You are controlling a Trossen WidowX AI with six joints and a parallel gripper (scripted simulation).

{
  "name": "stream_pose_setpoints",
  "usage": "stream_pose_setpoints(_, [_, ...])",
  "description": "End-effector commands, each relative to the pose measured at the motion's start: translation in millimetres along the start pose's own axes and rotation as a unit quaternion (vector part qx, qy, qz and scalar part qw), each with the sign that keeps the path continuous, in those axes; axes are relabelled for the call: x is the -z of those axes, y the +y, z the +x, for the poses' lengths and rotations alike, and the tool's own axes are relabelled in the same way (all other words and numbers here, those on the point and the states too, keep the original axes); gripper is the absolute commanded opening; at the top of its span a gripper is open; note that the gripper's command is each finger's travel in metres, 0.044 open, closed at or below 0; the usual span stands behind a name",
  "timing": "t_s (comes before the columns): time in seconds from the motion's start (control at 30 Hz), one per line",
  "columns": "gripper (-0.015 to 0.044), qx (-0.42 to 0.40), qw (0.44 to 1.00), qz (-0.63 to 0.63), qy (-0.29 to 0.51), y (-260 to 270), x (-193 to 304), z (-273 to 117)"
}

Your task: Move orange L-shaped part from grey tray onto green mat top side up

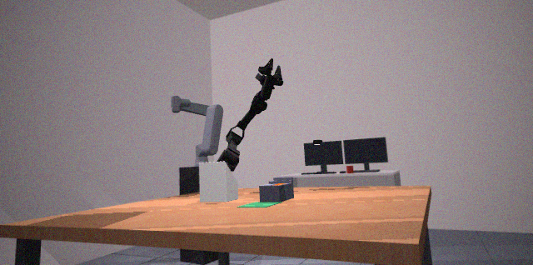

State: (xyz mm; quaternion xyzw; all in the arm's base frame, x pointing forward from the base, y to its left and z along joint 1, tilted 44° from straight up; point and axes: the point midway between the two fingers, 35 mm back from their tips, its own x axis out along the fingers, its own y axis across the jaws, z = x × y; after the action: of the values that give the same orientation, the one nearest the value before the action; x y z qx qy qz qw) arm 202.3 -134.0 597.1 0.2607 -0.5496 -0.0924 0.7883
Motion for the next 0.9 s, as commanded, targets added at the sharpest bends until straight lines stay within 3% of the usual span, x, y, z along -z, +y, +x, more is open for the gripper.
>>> stream_pose_setpoints(0.0, [0.0374, 0.004, 1.000, -0.006, 0.011, -3.1, 5.8, 0.4])
stream_pose_setpoints(0.27, [0.0180, 0.067, 0.958, -0.114, 0.255, -68.5, 134.2, -23.0])
stream_pose_setpoints(0.57, [0.0180, 0.080, 0.791, -0.189, 0.576, -136.9, 265.3, -134.2])
stream_pose_setpoints(0.87, [0.0180, 0.033, 0.546, -0.154, 0.823, -159.9, 315.7, -288.0])
